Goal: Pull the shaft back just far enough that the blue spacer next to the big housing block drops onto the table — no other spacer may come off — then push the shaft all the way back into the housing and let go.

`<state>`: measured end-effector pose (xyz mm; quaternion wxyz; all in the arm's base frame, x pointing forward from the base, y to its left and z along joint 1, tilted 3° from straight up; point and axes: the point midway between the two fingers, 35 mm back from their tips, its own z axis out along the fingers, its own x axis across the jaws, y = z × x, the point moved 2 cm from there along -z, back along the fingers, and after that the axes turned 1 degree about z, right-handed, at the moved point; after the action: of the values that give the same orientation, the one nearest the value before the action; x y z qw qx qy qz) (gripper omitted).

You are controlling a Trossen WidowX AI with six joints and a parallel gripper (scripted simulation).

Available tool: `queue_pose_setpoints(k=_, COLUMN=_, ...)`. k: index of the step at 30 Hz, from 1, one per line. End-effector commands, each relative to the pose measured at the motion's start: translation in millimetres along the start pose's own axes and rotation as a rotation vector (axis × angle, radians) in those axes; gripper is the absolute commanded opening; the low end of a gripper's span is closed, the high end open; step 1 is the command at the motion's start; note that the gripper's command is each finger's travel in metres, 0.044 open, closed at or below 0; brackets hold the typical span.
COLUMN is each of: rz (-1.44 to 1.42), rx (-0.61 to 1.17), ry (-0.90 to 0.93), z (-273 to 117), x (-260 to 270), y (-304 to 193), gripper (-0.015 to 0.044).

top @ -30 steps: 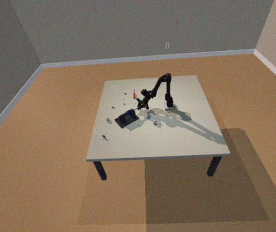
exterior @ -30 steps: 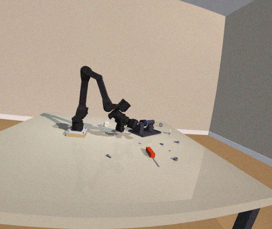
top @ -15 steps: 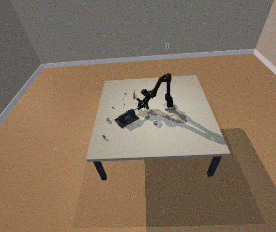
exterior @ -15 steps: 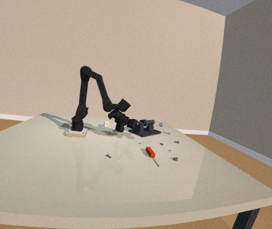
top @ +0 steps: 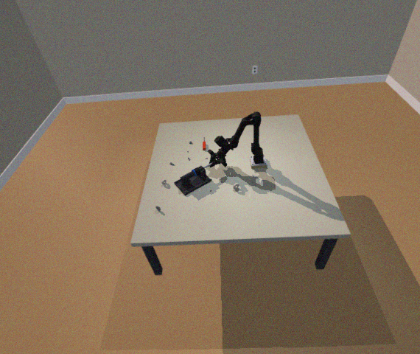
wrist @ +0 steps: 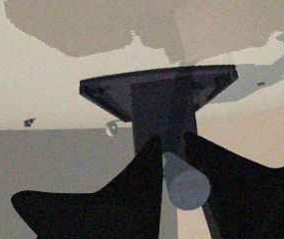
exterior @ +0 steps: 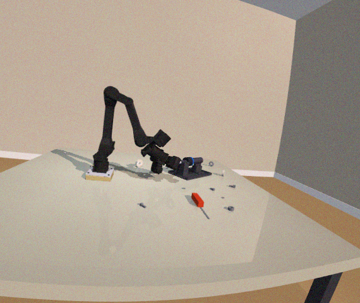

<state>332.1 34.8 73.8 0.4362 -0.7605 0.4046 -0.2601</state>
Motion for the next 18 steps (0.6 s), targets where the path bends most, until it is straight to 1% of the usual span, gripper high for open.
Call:
queue_pose_setpoints(k=1, rz=-0.006, rx=0.001, ry=-0.001, z=-0.7, x=-0.2, y=0.0, gripper=0.0000)
queue_pose_setpoints(k=18, rz=-0.006, rx=0.001, ry=-0.001, z=-2.0, x=-0.1, y=0.8, gripper=0.0000)
